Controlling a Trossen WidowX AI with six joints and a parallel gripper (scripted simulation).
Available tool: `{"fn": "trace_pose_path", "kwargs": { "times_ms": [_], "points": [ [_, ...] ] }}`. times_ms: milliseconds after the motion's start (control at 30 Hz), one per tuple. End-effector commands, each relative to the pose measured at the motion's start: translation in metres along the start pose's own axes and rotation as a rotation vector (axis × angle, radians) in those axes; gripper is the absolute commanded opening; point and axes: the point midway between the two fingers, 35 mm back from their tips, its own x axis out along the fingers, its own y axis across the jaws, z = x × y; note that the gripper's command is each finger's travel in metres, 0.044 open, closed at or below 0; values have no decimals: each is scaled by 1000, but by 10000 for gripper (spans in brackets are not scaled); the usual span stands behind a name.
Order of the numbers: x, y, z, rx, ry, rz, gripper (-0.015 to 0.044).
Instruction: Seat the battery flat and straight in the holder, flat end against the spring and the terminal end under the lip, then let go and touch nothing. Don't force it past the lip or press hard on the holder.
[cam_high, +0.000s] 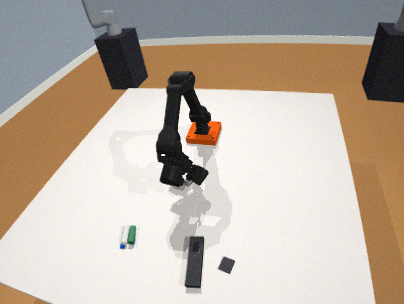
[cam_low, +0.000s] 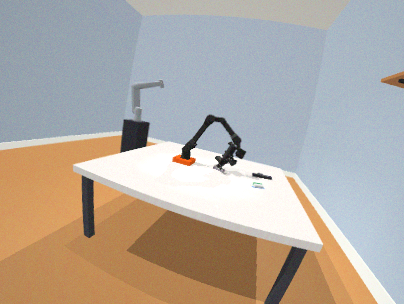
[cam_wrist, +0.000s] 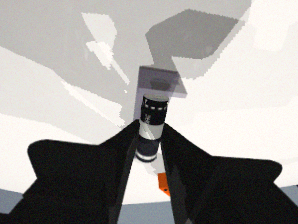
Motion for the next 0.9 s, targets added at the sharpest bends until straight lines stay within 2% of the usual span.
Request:
{"fn": "trace_pose_path", "kwargs": {
  "times_ms": [0,867],
  "points": [
    [0,0,4,2,-46,-3,66],
    [5,1,0,16,-201,-11,66]
  ]
}}
